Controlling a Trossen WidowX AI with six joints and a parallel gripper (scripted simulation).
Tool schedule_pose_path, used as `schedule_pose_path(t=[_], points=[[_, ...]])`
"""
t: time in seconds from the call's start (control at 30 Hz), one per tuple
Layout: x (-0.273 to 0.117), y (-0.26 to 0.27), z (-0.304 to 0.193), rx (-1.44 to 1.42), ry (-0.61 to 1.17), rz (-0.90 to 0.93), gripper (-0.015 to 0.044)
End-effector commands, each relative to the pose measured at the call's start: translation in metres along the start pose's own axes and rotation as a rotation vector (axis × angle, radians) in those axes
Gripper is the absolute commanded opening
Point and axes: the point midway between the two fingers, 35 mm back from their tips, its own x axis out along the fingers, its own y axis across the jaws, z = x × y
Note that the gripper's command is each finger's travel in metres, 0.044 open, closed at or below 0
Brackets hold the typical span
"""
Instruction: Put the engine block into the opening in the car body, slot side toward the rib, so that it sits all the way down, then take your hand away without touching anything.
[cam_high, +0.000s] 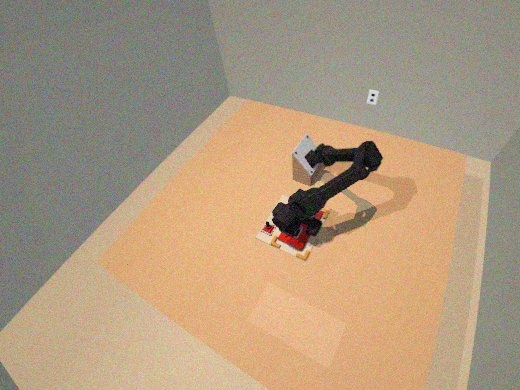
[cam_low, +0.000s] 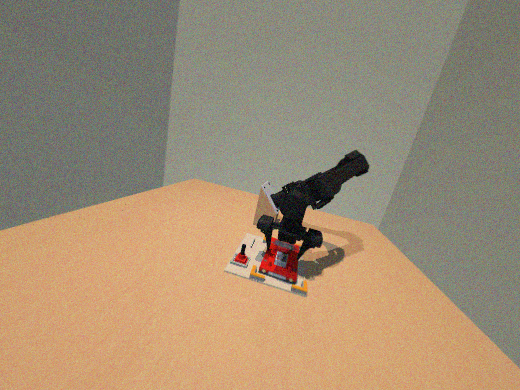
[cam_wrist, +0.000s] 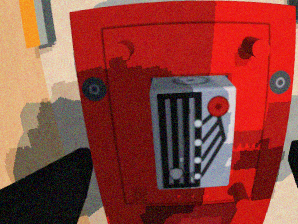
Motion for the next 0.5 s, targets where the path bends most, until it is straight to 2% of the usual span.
schedule_pose_path(t=[0.0,0.07,0.47], points=[[-0.0081,-0.0006,0.0022,-0.003,-0.010,0.002,0.0440],[-0.0081,-0.0006,0.0022,-0.003,-0.010,0.002,0.0440],[-0.0081,-0.0006,0.0022,-0.003,-0.010,0.002,0.0125]])
